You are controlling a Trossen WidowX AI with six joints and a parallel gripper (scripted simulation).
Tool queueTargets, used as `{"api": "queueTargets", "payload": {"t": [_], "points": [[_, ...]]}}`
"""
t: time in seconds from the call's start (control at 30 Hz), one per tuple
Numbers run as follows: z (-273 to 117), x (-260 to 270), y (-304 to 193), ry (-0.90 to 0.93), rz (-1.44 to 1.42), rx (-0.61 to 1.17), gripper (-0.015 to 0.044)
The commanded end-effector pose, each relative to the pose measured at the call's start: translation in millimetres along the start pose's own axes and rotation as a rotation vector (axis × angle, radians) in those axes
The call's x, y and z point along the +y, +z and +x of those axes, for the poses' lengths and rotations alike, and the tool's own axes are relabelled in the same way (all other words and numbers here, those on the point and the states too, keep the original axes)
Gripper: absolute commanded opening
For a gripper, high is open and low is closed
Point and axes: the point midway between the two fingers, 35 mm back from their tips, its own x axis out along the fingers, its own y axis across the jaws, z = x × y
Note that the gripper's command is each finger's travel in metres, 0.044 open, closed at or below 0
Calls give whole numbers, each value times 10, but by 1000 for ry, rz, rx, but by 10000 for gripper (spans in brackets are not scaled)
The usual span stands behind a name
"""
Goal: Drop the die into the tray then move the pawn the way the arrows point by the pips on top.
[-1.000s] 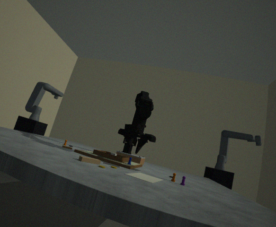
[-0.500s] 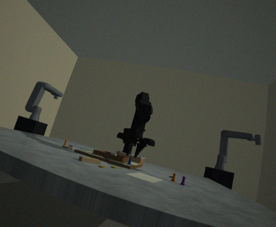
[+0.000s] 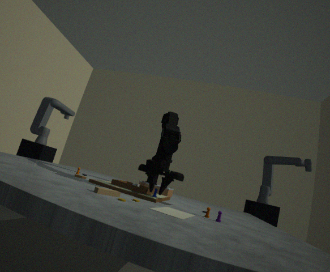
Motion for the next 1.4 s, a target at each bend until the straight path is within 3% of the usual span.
{"api": "queueTargets", "payload": {"t": [0.0,0.1,0.3,0.5,1.13,1.37], "points": [[51,-6,-20,-2,6,9,121],[51,-6,-20,-2,6,9,43],[51,-6,-20,-2,6,9,2],[-36,7,-4,-2,3,8,0],[-1182,39,-25,-2,5,9,0],[-1220,18,-45,-2,6,9,0]]}}
